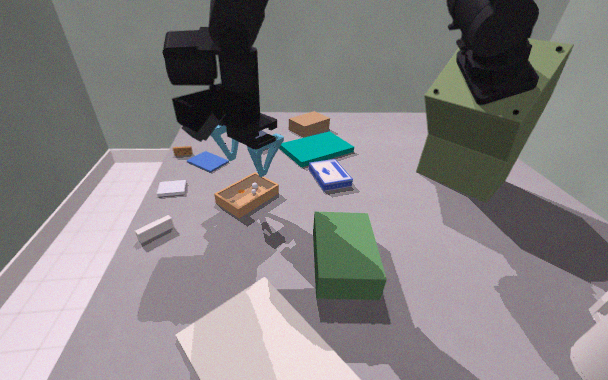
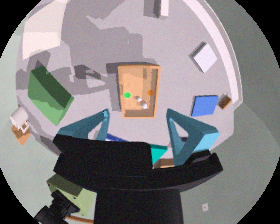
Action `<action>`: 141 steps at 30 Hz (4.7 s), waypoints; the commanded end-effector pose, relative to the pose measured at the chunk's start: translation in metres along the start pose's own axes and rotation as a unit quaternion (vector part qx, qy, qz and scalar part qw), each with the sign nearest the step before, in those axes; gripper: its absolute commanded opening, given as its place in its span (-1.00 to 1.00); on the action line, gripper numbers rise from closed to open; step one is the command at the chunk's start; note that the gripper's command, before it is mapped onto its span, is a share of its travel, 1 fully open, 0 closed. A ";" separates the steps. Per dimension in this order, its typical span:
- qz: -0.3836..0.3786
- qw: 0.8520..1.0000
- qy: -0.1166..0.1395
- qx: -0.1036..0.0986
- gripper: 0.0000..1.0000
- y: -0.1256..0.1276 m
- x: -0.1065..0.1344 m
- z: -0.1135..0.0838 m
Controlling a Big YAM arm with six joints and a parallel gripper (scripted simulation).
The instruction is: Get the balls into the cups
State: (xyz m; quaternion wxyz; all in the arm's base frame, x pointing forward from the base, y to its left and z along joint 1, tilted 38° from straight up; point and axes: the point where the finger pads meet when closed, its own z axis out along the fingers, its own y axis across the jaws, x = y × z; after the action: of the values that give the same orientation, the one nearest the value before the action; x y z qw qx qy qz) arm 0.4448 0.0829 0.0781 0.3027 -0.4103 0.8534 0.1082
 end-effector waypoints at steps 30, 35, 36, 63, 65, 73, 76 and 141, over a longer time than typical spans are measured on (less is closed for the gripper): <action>-0.002 1.000 -0.020 0.021 0.72 -0.015 -0.017 -0.011; -0.002 1.000 -0.020 0.022 0.72 -0.016 -0.018 -0.011; -0.002 1.000 -0.020 0.022 0.72 -0.016 -0.018 -0.011; -0.003 1.000 -0.011 0.009 0.72 -0.007 -0.014 0.014; -0.004 1.000 -0.012 0.009 0.72 -0.008 -0.015 0.017; -0.008 1.000 -0.019 0.015 0.72 -0.010 -0.022 0.023; -0.004 1.000 -0.012 0.010 0.72 -0.009 -0.016 0.036; -0.004 1.000 -0.013 0.009 0.38 -0.005 -0.014 0.068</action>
State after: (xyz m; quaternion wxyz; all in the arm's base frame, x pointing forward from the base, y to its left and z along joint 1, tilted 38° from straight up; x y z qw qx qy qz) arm 0.4756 0.1106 0.0249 0.3040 -0.4085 0.8539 0.1074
